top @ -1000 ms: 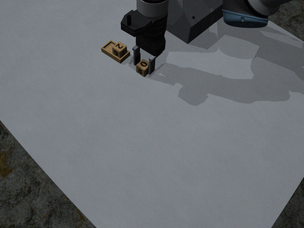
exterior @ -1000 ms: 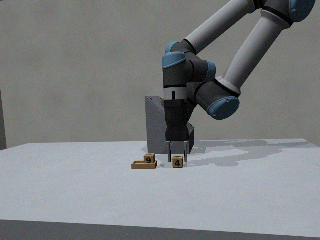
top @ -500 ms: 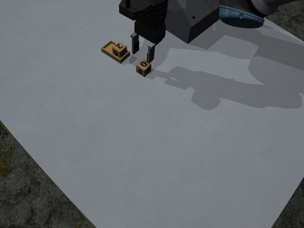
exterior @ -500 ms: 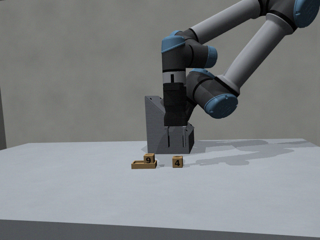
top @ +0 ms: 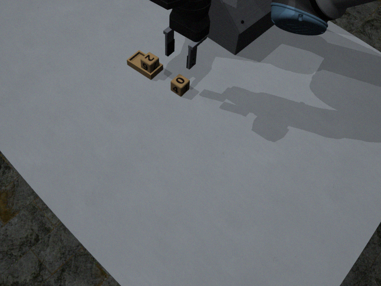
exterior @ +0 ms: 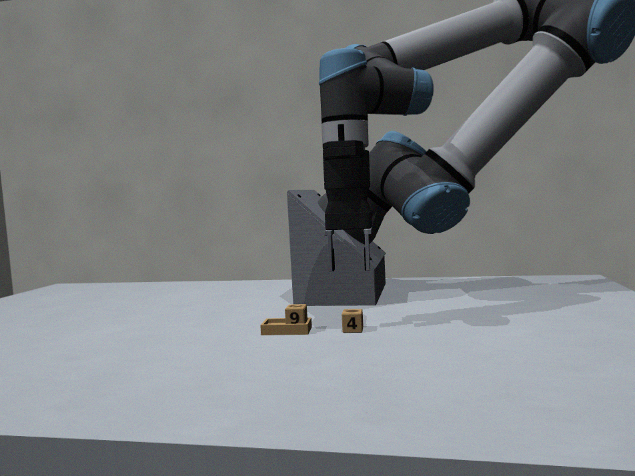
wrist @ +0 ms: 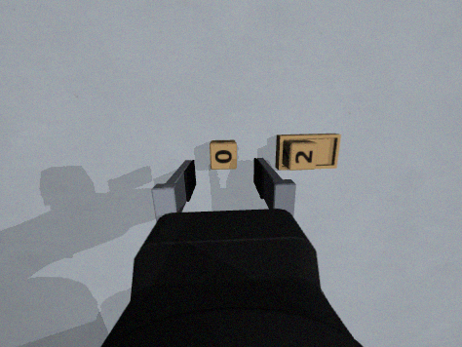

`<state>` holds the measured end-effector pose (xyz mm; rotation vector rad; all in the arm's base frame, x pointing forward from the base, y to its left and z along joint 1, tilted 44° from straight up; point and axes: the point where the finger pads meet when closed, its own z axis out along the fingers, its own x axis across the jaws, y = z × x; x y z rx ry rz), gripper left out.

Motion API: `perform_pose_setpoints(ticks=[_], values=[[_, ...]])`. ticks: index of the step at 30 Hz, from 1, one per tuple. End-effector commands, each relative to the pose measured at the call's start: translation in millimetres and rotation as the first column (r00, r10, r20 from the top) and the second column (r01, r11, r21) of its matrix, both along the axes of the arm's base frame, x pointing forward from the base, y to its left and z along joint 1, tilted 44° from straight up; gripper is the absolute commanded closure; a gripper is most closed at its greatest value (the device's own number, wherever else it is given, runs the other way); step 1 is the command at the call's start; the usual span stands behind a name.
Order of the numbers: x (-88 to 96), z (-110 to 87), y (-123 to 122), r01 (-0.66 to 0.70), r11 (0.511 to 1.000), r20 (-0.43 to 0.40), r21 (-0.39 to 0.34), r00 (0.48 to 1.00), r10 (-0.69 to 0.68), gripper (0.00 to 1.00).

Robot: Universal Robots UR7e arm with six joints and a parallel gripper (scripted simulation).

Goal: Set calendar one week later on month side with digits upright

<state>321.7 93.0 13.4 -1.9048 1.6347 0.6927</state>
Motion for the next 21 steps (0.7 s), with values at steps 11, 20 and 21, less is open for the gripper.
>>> perform_pose_setpoints(ticks=[11, 20, 21], values=[[-1.3, 1.9, -1.1, -0.001, 1.000, -0.004, 0.004, 1.000, 0.001, 0.00], [-1.3, 1.9, -1.2, -0.001, 1.000, -0.004, 0.003, 1.000, 0.001, 0.00], [-1.2, 1.7, -1.3, -0.001, 1.000, -0.004, 0.003, 1.000, 0.001, 0.00]])
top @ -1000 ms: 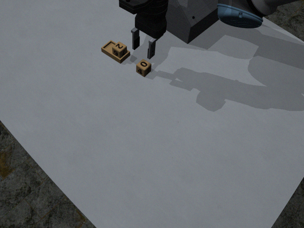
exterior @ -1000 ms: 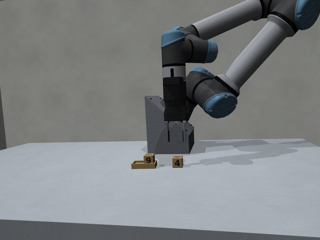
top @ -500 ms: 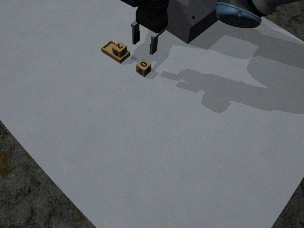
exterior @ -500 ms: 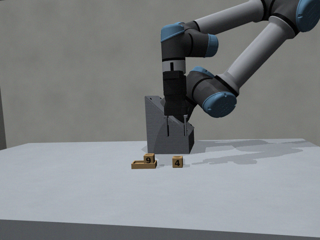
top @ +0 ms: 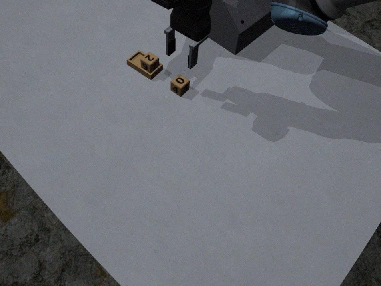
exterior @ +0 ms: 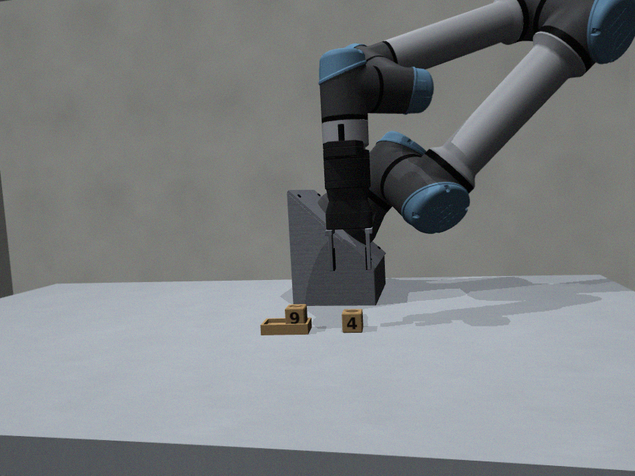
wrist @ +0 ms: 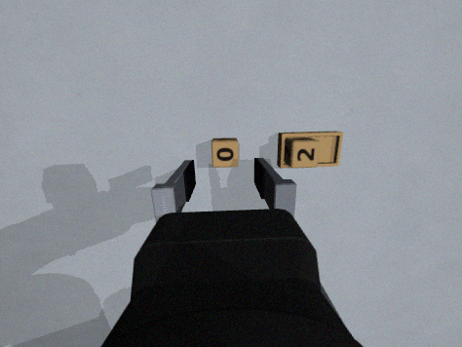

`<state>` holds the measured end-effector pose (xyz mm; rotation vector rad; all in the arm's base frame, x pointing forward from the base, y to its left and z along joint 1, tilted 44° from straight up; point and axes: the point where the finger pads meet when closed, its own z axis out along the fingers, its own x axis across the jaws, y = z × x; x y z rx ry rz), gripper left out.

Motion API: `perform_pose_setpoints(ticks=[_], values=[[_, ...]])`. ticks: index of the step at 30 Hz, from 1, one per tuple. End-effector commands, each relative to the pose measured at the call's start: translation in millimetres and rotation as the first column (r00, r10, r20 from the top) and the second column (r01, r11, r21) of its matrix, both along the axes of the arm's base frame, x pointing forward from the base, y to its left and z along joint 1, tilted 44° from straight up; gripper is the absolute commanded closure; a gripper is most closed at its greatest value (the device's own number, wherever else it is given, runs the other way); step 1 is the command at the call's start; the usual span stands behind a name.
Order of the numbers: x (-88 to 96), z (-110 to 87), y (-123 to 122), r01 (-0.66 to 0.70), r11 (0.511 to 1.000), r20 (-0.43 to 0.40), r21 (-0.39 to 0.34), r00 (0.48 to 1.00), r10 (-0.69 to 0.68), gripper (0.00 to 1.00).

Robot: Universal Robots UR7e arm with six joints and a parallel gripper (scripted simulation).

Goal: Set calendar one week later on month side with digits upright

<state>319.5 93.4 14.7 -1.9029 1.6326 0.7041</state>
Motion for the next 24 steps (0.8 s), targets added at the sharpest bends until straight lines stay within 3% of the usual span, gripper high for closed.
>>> perform_pose_setpoints(ticks=[1, 5, 12, 20, 21, 24], values=[[1.3, -0.2, -2.7, 0.002, 1.000, 0.002, -0.002, 1.000, -0.002, 0.00], [5.5, -10.0, -15.8, 0.002, 1.000, 0.003, -0.004, 1.000, -0.002, 0.00], [12.3, -49.9, -58.1, 0.002, 1.000, 0.003, -0.004, 1.000, -0.002, 0.00], [12.6, -62.6, -69.7, 0.002, 1.000, 0.003, -0.003, 1.000, -0.002, 0.00], [12.6, -62.6, -69.7, 0.002, 1.000, 0.003, -0.003, 1.000, -0.002, 0.10], [12.6, -62.6, -69.7, 0.002, 1.000, 0.003, -0.003, 1.000, -0.002, 0.10]])
